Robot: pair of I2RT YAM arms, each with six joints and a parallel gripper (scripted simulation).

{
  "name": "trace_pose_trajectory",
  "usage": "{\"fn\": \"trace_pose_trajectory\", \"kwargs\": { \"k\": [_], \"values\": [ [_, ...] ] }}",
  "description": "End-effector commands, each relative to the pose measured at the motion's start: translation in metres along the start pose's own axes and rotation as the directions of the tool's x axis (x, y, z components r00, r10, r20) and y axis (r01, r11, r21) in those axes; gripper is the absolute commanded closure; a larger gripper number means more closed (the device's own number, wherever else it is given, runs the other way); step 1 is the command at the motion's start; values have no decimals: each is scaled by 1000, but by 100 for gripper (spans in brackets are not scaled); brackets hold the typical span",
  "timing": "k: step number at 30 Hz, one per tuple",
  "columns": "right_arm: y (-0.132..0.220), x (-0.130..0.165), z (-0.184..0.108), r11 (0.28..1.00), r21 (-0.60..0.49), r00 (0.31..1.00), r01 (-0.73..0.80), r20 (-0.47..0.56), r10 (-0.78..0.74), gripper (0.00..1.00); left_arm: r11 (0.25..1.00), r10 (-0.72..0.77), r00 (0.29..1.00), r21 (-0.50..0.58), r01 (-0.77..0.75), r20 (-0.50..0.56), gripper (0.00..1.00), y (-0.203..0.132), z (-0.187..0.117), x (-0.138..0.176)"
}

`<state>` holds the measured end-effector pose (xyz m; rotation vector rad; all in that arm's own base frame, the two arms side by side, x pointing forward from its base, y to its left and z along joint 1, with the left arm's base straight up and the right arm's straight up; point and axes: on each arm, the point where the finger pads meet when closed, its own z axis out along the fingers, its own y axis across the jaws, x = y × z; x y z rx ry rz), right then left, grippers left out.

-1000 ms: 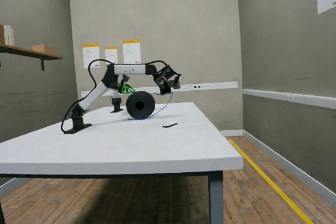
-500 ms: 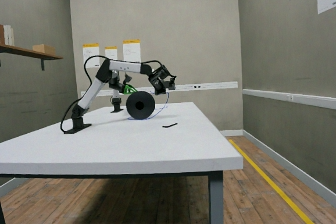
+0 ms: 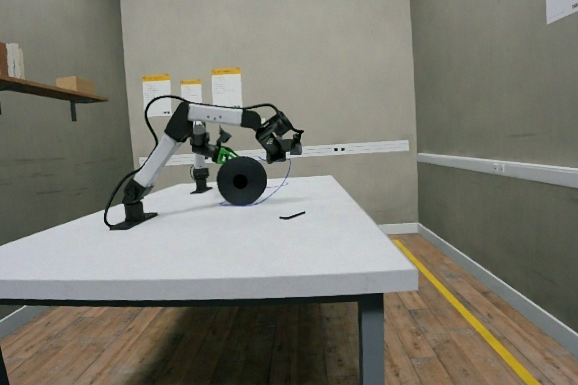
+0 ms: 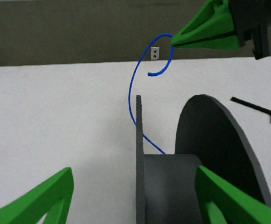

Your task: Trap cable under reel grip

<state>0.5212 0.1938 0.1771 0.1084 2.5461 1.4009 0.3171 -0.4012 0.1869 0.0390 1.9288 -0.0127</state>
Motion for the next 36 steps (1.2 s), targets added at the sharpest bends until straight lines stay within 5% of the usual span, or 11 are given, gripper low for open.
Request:
{"fn": "trace_pose_trajectory", "kwargs": {
  "k": [1, 24, 36],
  "values": [
    [25, -2, -17, 999, -14, 998, 46, 38, -45, 100, 1000, -8, 1000, 12, 8, 5, 28, -4, 7, -1],
    [25, -2, -17, 998, -16, 997, 58, 49, -58, 100, 999, -29, 999, 23, 28, 17, 28, -7, 26, -11],
    [26, 30, -19, 998, -17, 998, 59, 35, -59, 100, 999, -31, 999, 20, 31, 18, 28, -6, 27, -11]
  ]
}}
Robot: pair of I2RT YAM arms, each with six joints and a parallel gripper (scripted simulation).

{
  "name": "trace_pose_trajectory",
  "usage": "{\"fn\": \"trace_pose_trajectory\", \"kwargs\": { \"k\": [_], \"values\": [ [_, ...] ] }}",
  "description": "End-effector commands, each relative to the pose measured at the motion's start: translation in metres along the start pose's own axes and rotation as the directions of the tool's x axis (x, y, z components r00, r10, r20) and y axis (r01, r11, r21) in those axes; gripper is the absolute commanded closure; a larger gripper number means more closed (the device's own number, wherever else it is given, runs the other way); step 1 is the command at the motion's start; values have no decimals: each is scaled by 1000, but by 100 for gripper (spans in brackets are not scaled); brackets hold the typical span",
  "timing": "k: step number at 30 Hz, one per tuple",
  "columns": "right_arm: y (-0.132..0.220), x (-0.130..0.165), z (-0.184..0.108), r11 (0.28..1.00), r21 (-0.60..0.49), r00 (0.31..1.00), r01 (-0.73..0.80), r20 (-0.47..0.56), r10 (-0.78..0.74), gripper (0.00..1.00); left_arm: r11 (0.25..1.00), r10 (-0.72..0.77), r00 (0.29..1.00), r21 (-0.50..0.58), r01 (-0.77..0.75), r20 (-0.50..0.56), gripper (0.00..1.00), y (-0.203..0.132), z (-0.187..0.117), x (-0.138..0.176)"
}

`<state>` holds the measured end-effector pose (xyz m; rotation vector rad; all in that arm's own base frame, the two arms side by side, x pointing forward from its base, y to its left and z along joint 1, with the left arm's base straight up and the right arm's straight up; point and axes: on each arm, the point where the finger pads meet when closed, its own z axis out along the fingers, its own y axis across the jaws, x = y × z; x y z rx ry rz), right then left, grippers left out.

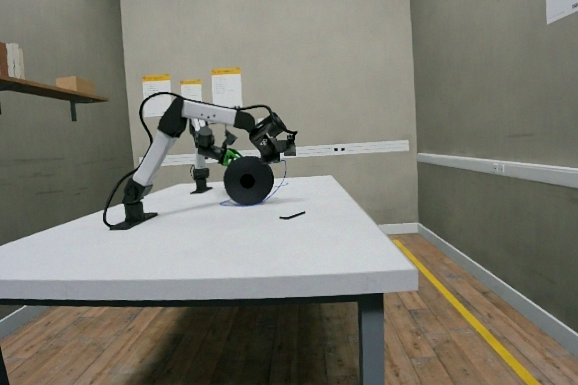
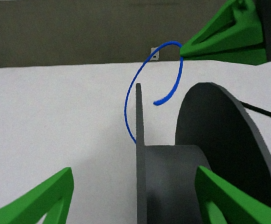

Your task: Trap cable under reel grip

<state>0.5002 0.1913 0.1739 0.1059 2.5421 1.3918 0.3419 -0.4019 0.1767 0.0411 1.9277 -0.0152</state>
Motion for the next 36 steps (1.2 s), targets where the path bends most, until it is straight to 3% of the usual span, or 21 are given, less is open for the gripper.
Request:
{"fn": "trace_pose_trajectory", "kwargs": {
  "k": [1, 18, 33, 36],
  "values": [
    [30, 9, -14, 998, -21, 998, 60, 38, -59, 100, 999, -31, 999, 17, 31, 17, 28, -6, 0, -12],
    [30, 67, -25, 998, -16, 998, 60, 34, -60, 100, 999, -32, 999, 18, 32, 17, 28, -6, 0, -12],
    [32, 72, -28, 998, -18, 998, 59, 30, -59, 100, 999, -33, 999, 17, 33, 18, 28, -6, 0, -13],
    [31, 72, -27, 998, -17, 998, 57, 28, -56, 100, 999, -37, 999, 19, 36, 20, 52, -6, -1, -14]
  ]
}}
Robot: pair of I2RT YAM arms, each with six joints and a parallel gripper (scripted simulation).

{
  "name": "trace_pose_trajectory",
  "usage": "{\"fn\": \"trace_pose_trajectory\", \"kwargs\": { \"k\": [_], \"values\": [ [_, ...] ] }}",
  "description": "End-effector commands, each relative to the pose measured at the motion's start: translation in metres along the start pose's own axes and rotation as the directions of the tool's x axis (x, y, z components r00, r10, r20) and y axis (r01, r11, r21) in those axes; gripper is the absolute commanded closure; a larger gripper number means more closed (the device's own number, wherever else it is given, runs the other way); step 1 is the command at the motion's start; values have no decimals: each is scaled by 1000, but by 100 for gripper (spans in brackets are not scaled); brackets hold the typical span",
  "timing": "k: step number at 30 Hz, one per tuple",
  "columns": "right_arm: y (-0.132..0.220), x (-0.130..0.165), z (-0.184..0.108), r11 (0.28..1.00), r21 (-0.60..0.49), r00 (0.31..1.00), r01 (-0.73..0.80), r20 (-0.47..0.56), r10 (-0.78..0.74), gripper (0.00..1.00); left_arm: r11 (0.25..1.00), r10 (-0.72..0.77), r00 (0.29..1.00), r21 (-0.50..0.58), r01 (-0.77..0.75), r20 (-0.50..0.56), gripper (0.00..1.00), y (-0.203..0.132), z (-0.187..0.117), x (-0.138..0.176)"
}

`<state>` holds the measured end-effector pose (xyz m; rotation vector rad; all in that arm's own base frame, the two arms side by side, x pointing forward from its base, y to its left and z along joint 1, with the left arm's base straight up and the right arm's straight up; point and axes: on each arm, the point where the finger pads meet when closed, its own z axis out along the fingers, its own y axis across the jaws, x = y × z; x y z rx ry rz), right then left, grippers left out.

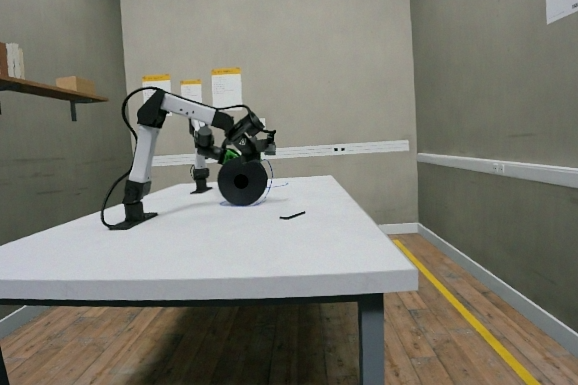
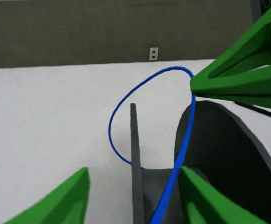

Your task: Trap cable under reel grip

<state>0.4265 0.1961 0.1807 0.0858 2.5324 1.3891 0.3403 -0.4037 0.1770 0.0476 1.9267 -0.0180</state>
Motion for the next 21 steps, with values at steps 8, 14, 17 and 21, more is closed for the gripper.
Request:
{"fn": "trace_pose_trajectory", "kwargs": {
  "k": [8, 14, 17, 21],
  "values": [
    [19, 0, -10, 999, -13, 999, 40, 25, -40, 100, 999, -35, 999, 7, 35, 18, 96, 1, -2, -15],
    [18, 0, -10, 999, -13, 999, 39, 26, -39, 100, 999, -37, 999, 7, 37, 19, 100, 2, -4, -17],
    [18, -2, -22, 998, -23, 998, 52, 31, -51, 74, 999, -40, 999, 8, 40, 21, 100, 1, -7, -25],
    [36, -6, -45, 996, -31, 995, 87, 58, -85, 52, 999, -46, 999, 12, 46, 24, 100, 2, -17, -50]
  ]
}}
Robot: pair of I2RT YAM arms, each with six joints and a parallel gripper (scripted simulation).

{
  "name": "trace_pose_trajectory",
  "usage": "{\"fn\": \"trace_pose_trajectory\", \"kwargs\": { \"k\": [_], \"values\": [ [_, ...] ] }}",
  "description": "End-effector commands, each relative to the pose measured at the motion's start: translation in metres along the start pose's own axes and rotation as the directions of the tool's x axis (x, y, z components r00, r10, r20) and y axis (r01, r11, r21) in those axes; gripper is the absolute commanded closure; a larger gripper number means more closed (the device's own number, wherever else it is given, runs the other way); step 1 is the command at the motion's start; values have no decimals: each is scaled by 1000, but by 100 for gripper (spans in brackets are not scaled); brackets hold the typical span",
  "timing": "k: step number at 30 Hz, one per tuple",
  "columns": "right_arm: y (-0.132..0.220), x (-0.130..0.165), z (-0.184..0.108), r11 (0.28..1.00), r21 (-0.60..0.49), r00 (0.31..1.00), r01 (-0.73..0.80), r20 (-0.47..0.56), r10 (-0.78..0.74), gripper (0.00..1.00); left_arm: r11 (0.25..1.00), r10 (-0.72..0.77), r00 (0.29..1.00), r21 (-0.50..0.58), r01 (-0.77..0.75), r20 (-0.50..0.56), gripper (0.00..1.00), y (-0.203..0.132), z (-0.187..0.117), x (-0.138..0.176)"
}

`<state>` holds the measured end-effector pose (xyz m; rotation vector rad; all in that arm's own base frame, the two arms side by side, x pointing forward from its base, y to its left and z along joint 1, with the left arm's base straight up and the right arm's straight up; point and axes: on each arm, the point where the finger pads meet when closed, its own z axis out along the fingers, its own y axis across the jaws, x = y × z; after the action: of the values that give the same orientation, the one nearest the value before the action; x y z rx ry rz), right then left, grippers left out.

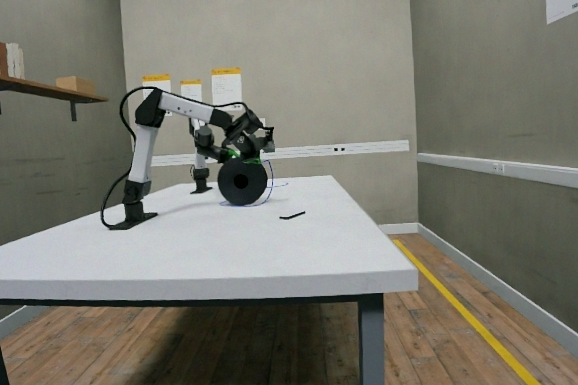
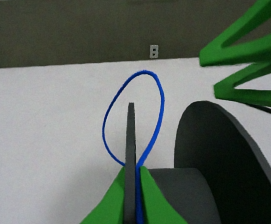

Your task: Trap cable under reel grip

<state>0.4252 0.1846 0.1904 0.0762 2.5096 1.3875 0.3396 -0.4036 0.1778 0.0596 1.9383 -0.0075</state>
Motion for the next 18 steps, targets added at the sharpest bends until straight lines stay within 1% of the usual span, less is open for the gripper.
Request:
{"fn": "trace_pose_trajectory", "kwargs": {
  "k": [1, 2, 3, 5, 7, 9, 11, 12, 15, 18],
  "values": [
    [37, -4, -37, 997, -27, 996, 76, 43, -75, 40, 998, -59, 998, 14, 59, 36, 100, 4, -21, -59],
    [37, -4, -42, 996, -30, 996, 79, 43, -78, 35, 998, -62, 997, 11, 62, 39, 100, 5, -26, -71],
    [37, -4, -49, 996, -29, 996, 79, 43, -78, 35, 998, -66, 997, 7, 66, 41, 100, 7, -29, -80],
    [35, -3, -67, 997, -25, 996, 77, 40, -76, 35, 998, -67, 997, 7, 66, 41, 100, 7, -31, -82],
    [35, -3, -67, 997, -25, 996, 77, 40, -76, 35, 998, -67, 997, 7, 66, 41, 100, 7, -31, -82],
    [22, -4, -77, 999, -15, 999, 44, 17, -44, 35, 998, -66, 997, 7, 65, 40, 100, 8, -33, -89],
    [8, -6, -97, 1000, -7, 1000, 11, -5, -11, 35, 999, -44, 999, -2, 44, 29, 100, 4, -32, -91],
    [6, -6, -111, 1000, -6, 1000, 7, -7, -7, 35, 999, -44, 999, -2, 44, 29, 100, 5, -35, -97],
    [5, -9, -134, 1000, -1, 1000, -1, 17, 1, 35, 999, -44, 999, -2, 44, 29, 100, 5, -41, -112],
    [5, -8, -167, 1000, 0, 998, -26, 53, 26, 35, 1000, -23, 1000, -10, 23, 18, 100, 2, -42, -119]
  ]
}}
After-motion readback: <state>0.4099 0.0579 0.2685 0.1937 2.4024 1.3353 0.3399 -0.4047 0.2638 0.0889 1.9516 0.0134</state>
